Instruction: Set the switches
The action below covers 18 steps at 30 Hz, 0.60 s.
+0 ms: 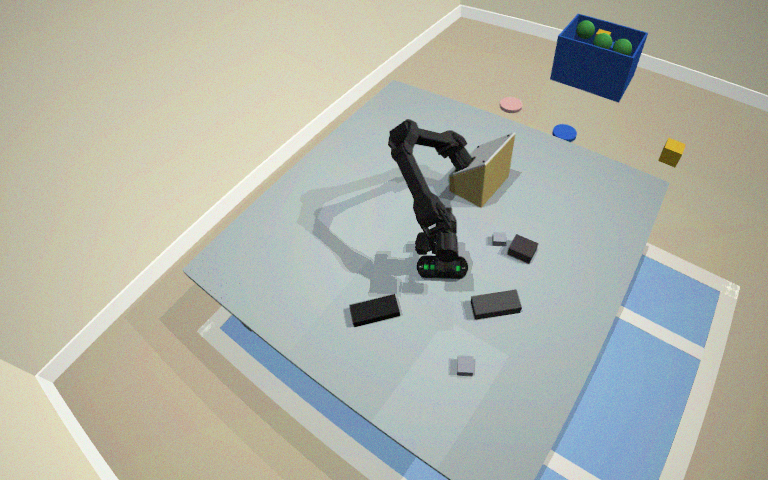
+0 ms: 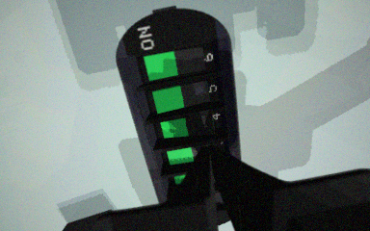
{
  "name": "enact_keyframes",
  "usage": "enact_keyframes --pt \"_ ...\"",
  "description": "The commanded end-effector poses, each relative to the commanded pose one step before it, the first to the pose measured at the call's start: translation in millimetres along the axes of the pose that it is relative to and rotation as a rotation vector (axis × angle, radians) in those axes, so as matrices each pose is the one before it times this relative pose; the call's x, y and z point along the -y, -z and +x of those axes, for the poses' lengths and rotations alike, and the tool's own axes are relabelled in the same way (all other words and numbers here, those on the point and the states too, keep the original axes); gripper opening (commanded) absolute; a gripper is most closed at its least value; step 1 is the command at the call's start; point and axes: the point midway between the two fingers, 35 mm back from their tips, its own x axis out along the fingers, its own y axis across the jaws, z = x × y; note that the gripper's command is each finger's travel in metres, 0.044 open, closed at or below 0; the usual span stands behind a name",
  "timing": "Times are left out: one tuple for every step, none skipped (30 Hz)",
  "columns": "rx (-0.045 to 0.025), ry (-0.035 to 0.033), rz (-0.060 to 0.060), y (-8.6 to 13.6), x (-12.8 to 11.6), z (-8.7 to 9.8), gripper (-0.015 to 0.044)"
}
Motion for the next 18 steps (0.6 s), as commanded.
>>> enact_keyframes --pt "0.00481 -0.0011 -0.0032 -0.46 -0.08 1.54 0.0" --pt "0.0 0.0 0.0 0.0 0.0 0.0 0.0" --pt "0.0 0.0 0.0 0.0 0.0 0.0 0.0" --pt "0.0 0.0 0.0 0.0 0.0 0.0 0.0" --pt "0.0 0.0 0.0 0.0 0.0 0.0 0.0" --pt "0.0 0.0 0.0 0.0 0.0 0.0 0.0" --pt "-0.0047 0.00083 0.003 0.46 -0.03 -2.95 0.0" --pt "0.00025 -0.00051 -0.0006 -0.01 -0.45 -7.33 0.0" --pt "0.00058 -0.00067 -0.001 0.02 -0.37 -12.33 0.0" --pt "0.00081 -0.00045 -0.001 0.05 0.1 -12.44 0.0" --pt "0.0006 -0.00017 -0.0006 0.04 0.29 -7.51 0.0" --pt "0.00022 -0.00004 -0.0002 0.01 0.14 -2.51 0.0" --pt "0.0 0.0 0.0 0.0 0.0 0.0 0.0" --pt "0.0 0.0 0.0 0.0 0.0 0.0 0.0" --pt "0.0 0.0 0.0 0.0 0.0 0.0 0.0" --pt "0.0 0.0 0.0 0.0 0.0 0.0 0.0" --pt "0.0 0.0 0.0 0.0 0.0 0.0 0.0" --pt "0.00018 0.00008 0.0 -2.53 0.01 0.02 0.0"
